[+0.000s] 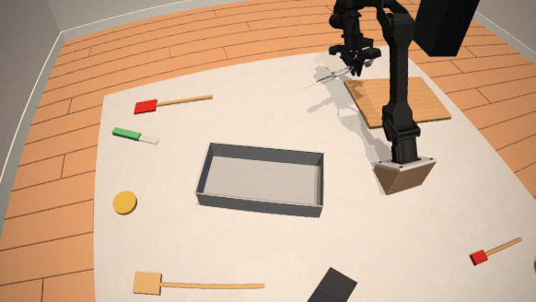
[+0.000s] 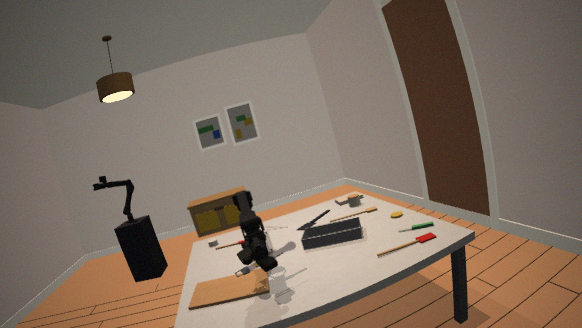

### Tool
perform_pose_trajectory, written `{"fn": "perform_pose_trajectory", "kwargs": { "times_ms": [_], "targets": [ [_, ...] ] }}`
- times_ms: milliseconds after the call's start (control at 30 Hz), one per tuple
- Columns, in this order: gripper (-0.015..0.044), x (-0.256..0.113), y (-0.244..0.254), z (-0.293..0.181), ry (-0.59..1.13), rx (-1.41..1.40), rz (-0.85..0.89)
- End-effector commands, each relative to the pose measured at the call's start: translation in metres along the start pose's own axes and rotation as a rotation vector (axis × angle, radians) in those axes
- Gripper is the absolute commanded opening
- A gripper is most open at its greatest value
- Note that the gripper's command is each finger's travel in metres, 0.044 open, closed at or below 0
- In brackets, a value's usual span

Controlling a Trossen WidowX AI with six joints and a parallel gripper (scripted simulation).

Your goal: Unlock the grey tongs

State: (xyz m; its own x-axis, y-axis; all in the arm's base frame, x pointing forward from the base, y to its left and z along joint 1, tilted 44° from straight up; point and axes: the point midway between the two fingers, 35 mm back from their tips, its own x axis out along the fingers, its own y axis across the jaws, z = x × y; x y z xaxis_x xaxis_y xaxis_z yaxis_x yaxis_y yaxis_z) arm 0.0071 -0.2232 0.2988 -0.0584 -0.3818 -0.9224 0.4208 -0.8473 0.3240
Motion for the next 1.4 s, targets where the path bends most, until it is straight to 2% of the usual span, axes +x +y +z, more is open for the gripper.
{"fn": "perform_pose_trajectory", "kwargs": {
  "times_ms": [0, 667, 1367],
  "targets": [
    [-0.015, 0.003, -0.003, 0.008, 0.021, 0.019, -0.004],
    [-0.015, 0.014, -0.023, 0.055, 0.098, 0.149, 0.004],
    [-0.015, 0.017, -0.057, 0.106, 0.137, 0.292, 0.088]
  ]
}}
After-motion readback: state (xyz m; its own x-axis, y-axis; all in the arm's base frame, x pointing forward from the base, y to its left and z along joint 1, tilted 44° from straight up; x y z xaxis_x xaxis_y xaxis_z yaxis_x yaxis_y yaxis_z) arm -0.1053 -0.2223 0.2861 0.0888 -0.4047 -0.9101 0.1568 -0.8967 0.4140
